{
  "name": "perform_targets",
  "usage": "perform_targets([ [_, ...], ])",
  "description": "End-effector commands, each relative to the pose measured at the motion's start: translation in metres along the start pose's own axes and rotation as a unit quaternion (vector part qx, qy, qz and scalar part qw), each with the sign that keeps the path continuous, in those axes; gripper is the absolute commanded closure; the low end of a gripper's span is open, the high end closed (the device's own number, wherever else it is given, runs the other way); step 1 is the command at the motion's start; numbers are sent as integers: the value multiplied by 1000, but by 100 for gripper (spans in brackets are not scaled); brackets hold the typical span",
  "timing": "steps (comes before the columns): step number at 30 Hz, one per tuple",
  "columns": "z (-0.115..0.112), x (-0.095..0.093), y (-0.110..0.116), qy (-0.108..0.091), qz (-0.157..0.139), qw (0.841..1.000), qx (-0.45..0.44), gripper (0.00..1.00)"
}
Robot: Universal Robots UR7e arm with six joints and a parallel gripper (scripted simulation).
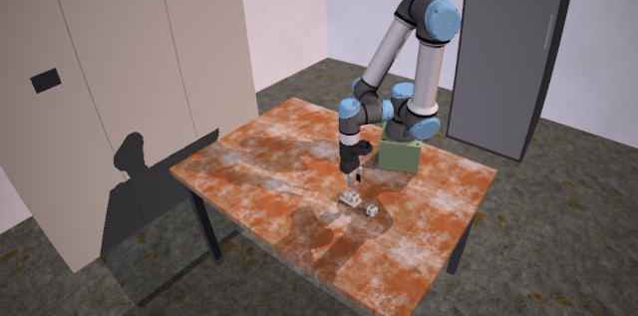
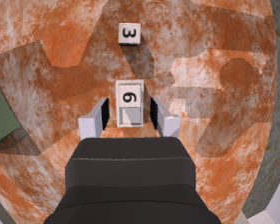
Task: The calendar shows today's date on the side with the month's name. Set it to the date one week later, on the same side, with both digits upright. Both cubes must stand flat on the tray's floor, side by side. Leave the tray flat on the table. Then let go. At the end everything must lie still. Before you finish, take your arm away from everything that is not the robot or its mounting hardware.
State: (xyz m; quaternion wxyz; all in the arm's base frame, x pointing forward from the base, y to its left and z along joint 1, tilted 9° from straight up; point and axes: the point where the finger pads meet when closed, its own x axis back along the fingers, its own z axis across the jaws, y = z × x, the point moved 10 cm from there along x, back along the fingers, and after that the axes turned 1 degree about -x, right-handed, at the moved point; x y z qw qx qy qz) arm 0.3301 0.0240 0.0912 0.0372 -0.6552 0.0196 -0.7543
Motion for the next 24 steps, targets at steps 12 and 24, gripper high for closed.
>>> perform_targets([
  [12,0,-7,0,0,0,1000,0,10],
  [24,0,-22,1,0,0,1000,0,10],
])
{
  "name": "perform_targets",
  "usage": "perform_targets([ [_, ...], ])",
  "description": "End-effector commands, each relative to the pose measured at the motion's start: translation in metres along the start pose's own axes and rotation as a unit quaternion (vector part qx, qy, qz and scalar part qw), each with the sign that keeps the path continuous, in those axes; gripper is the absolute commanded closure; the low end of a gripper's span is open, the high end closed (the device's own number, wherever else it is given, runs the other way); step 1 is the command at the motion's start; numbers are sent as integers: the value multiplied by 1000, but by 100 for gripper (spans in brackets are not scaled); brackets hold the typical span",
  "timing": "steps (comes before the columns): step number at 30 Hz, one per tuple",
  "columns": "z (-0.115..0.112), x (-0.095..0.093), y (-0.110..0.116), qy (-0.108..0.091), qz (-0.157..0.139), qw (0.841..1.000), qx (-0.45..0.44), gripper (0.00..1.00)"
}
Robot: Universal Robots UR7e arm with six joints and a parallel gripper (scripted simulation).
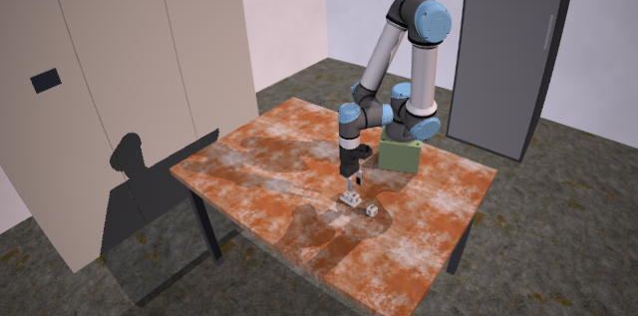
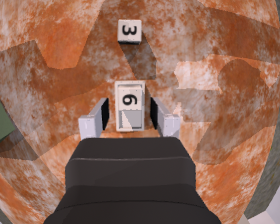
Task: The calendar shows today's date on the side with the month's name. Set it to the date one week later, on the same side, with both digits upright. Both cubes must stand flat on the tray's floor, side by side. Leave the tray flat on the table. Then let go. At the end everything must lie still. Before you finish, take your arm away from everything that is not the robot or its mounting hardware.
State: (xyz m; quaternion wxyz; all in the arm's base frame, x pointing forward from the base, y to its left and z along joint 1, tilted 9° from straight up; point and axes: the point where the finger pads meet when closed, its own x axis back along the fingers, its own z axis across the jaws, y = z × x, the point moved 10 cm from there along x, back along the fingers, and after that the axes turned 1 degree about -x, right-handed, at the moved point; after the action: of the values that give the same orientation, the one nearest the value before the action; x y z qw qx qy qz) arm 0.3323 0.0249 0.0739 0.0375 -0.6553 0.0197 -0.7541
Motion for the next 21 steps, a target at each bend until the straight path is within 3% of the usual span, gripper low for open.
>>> perform_targets([
  [1,0,-6,0,1,0,1000,0,10],
  [21,0,-30,1,1,0,1000,0,10],
])
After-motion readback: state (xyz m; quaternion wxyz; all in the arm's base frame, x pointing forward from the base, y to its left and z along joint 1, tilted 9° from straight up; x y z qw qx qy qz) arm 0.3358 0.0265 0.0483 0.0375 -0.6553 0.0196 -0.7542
